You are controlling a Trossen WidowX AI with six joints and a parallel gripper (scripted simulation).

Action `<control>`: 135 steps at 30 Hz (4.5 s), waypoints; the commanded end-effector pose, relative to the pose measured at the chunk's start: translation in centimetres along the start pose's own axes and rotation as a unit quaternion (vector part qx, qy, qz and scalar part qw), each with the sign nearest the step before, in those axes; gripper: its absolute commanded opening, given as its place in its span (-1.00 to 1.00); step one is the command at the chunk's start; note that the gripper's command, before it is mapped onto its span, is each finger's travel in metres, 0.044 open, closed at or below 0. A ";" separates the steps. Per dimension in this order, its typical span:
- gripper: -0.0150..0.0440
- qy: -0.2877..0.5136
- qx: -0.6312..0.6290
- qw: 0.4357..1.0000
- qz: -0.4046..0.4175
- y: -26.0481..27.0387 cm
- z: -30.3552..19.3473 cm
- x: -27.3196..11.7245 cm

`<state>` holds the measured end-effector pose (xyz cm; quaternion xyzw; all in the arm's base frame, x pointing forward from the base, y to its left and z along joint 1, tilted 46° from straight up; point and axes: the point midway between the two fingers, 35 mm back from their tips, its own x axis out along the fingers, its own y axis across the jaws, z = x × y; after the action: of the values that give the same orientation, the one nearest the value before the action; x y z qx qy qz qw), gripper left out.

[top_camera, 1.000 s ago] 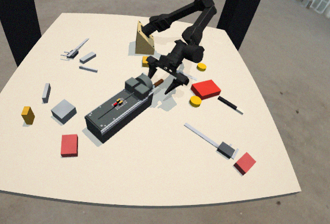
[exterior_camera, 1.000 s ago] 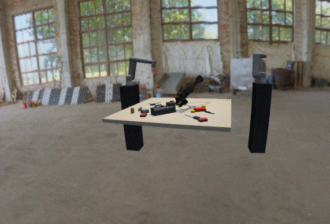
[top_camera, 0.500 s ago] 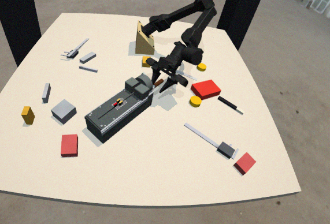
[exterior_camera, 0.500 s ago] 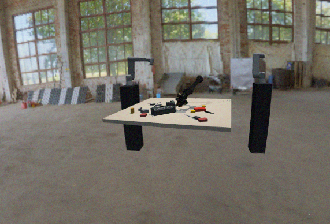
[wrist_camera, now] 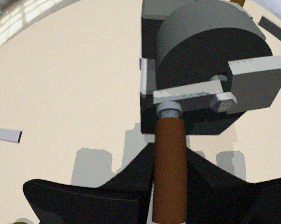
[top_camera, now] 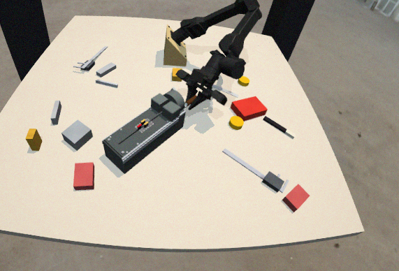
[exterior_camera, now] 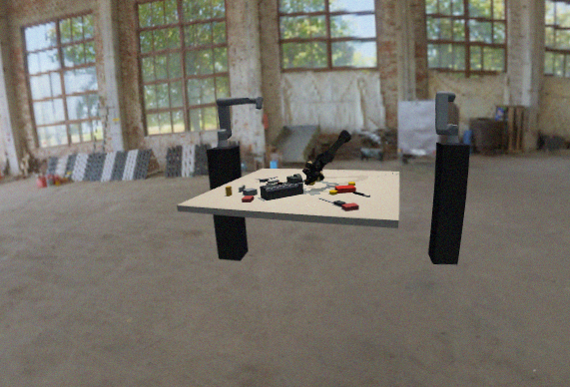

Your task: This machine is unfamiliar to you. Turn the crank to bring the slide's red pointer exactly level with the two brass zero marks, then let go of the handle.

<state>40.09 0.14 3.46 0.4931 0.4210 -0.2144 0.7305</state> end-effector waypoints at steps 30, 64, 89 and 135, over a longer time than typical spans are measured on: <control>-0.49 -0.002 0.002 1.000 -0.001 -0.5 2.5 -2.6; -0.49 -0.002 0.002 1.000 -0.002 -3.6 3.0 -3.1; -0.49 -0.002 0.002 1.000 -0.002 -4.0 2.9 -2.9; -0.49 -0.002 0.002 1.000 -0.002 -4.4 2.7 -2.7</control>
<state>37.12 -4.17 4.37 0.4953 0.4143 -0.2087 0.7345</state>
